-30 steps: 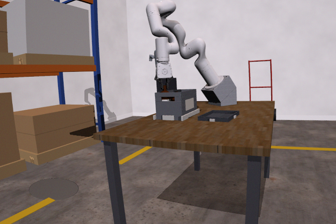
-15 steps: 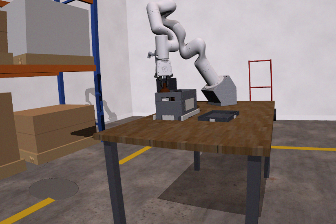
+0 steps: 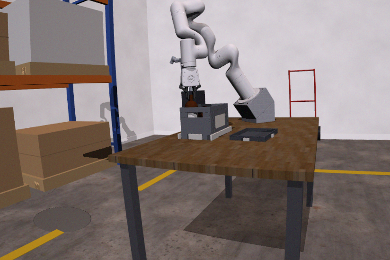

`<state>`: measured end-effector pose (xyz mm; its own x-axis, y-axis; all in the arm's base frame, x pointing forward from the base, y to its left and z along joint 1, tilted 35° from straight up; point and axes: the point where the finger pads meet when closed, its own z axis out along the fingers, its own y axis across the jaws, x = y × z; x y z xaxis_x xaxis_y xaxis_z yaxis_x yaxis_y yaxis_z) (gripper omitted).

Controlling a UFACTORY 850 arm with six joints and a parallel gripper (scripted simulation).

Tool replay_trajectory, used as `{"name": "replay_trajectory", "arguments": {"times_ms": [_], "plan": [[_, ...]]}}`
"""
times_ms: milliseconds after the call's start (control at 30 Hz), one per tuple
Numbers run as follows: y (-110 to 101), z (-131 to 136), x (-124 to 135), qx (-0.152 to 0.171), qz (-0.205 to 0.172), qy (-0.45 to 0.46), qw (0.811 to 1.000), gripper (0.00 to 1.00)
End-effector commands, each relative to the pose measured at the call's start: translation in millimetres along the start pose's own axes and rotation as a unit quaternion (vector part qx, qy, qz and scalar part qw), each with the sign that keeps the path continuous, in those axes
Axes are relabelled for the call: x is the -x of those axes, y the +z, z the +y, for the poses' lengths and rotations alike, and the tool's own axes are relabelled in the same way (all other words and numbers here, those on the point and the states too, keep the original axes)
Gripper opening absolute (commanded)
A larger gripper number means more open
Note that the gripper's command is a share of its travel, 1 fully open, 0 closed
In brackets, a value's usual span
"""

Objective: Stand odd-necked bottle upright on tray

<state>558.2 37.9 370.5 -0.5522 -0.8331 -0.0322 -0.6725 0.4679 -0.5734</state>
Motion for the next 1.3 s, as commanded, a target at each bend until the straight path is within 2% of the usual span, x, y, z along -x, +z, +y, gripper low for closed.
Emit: {"name": "replay_trajectory", "arguments": {"times_ms": [0, 733, 1267], "plan": [[-1.3, -0.6, 0.4, -0.001, -0.001, 0.000, 1.000, 0.00], [-2.1, -0.6, 0.4, -0.001, -0.001, 0.000, 1.000, 0.00], [-10.7, -0.6, 0.4, -0.001, -0.001, 0.000, 1.000, 0.00]]}}
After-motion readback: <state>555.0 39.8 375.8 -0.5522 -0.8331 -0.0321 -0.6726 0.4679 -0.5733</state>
